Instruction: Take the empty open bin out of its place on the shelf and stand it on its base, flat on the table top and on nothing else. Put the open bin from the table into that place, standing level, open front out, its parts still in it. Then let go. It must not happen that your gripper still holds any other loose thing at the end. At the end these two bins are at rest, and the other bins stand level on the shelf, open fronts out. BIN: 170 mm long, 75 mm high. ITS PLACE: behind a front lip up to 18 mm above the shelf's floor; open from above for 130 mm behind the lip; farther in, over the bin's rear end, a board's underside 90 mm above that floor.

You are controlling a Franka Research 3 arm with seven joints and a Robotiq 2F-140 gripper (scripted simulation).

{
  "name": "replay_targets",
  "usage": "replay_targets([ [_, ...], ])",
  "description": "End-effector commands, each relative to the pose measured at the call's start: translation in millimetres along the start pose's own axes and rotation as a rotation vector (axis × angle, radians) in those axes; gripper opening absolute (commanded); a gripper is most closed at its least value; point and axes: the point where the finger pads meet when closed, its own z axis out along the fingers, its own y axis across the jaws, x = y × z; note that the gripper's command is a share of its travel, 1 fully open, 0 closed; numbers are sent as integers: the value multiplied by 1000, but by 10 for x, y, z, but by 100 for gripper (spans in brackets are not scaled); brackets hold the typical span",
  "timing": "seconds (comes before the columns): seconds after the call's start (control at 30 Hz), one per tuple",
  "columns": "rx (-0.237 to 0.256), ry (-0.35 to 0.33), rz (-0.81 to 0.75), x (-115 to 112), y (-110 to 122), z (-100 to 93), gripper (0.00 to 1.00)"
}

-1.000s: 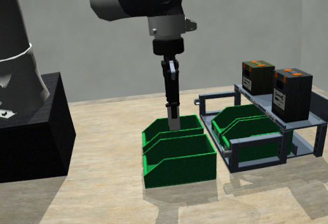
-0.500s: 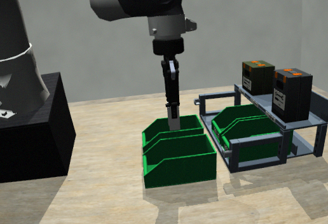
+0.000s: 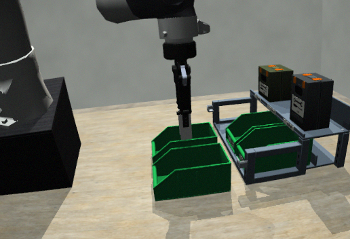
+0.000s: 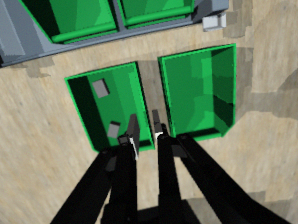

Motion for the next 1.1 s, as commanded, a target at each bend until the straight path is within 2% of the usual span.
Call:
replay_targets([
  [0.0, 1, 3, 5, 13, -8, 23, 15],
  [1.07, 1, 3, 5, 14, -9, 394, 15],
])
